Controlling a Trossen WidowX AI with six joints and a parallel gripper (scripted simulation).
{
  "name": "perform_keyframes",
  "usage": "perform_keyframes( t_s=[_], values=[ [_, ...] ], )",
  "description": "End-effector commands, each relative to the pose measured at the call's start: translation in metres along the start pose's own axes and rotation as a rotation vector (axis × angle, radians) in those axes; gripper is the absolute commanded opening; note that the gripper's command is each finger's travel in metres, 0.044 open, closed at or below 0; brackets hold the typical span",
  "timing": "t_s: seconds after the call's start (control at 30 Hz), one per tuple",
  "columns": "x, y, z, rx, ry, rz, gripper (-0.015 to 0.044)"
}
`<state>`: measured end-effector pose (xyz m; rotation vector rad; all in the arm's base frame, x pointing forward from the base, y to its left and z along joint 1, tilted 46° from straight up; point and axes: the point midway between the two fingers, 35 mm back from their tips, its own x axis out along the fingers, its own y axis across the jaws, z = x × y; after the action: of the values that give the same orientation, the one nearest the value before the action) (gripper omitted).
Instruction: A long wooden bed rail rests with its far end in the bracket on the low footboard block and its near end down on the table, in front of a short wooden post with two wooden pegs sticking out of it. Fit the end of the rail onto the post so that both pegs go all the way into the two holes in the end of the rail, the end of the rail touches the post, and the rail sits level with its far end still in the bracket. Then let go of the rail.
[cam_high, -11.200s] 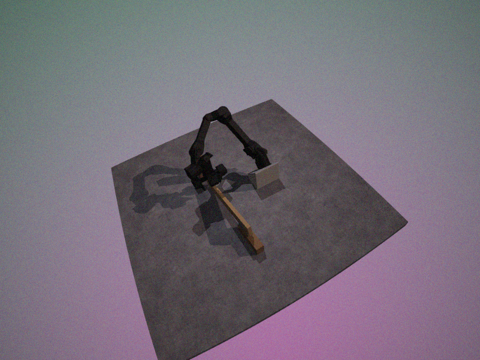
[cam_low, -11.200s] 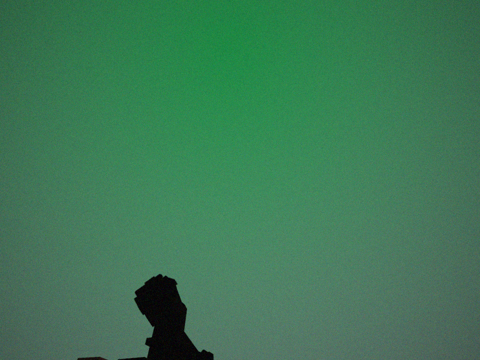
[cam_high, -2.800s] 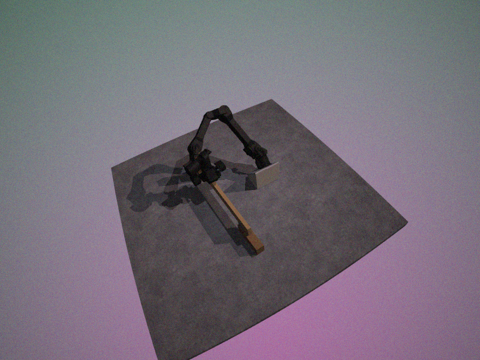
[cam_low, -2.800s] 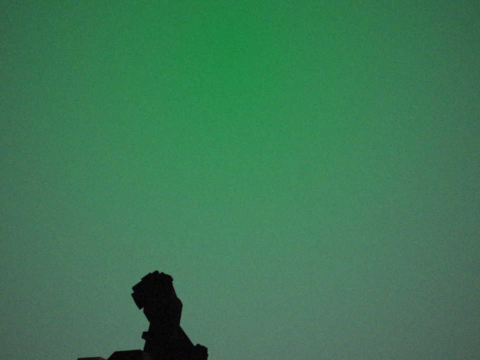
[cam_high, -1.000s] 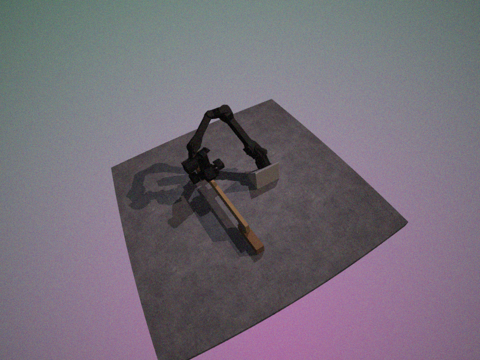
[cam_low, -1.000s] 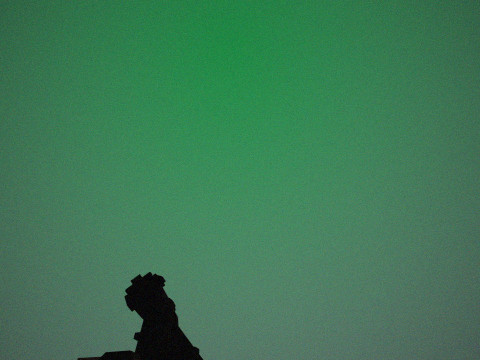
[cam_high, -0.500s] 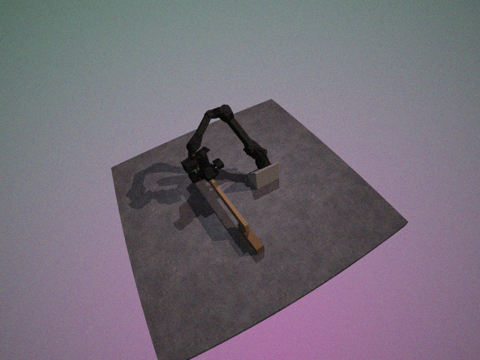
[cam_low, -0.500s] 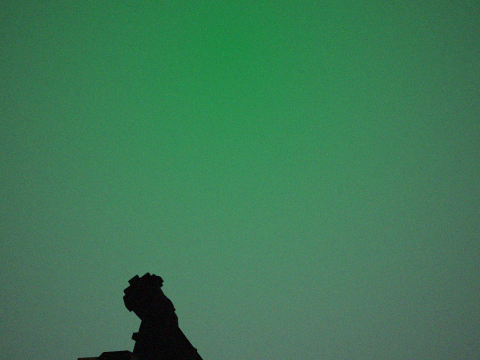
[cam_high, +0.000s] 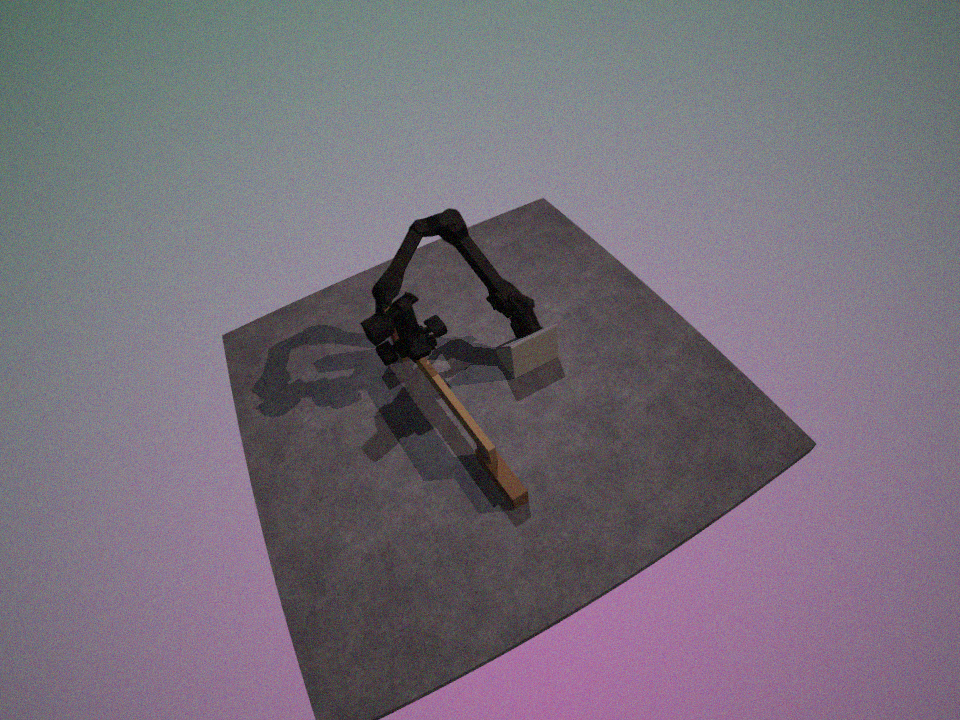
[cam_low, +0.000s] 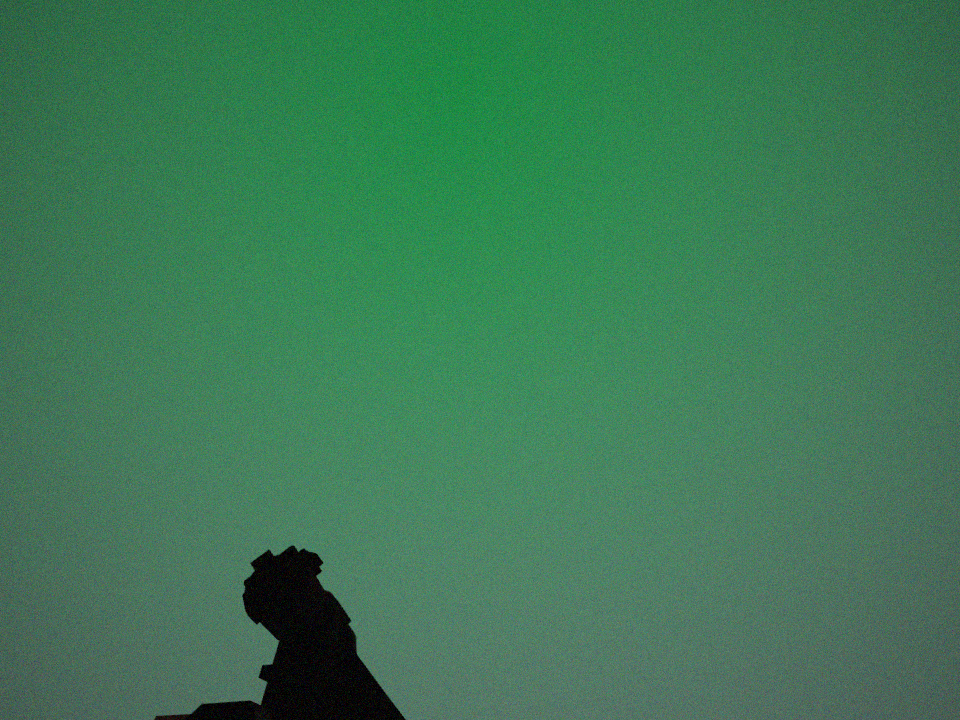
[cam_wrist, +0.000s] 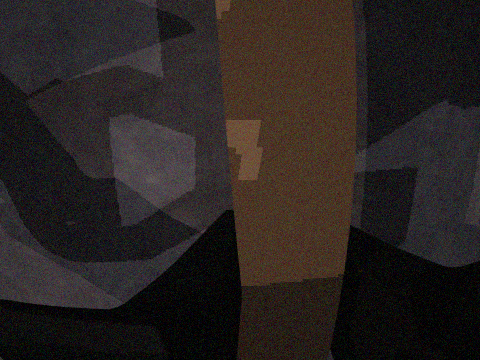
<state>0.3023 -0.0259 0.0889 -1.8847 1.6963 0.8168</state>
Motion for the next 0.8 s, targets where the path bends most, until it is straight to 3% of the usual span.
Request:
perform_keyframes(
  t_s=[0.0,0.77],
  values=[
    [-0.0010,-0.0008,-0.0019,-0.002,-0.001,-0.003,0.0000],
    [-0.0008,-0.0007,-0.0092,-0.002,0.000,-0.003,0.0000]
  ],
)
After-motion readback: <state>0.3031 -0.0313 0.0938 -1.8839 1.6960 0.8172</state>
